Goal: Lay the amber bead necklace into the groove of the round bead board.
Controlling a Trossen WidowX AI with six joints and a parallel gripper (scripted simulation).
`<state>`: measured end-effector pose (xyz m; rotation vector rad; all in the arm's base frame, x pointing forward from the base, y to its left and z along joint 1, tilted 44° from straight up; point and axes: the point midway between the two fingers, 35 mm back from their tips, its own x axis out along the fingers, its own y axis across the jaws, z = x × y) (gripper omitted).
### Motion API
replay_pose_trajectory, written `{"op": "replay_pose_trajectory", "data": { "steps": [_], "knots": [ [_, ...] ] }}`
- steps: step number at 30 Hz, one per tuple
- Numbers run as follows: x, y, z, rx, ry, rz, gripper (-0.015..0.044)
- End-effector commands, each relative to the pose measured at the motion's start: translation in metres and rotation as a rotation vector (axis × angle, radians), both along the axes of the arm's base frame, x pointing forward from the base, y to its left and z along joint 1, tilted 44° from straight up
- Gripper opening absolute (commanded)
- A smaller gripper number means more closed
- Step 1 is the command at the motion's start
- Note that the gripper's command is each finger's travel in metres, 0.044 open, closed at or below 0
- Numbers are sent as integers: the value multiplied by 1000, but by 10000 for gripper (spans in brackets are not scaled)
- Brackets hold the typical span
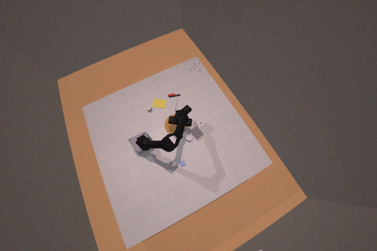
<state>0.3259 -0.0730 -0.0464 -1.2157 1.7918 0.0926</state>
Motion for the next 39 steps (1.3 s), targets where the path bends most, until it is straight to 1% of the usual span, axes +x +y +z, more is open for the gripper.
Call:
{"op": "replay_pose_trajectory", "data": {
  "steps": [1, 7, 13, 19, 39],
  "knots": [
    [-25, -3, 18, -4, -2, -14, 125],
    [-26, -3, 18, -4, -2, -14, 120],
    [-28, -14, 7, -5, -2, -14, 120],
    [-24, -10, 10, 0, -12, -14, 120],
    [-30, -31, -10, -6, -2, -14, 120]
  ]
}}
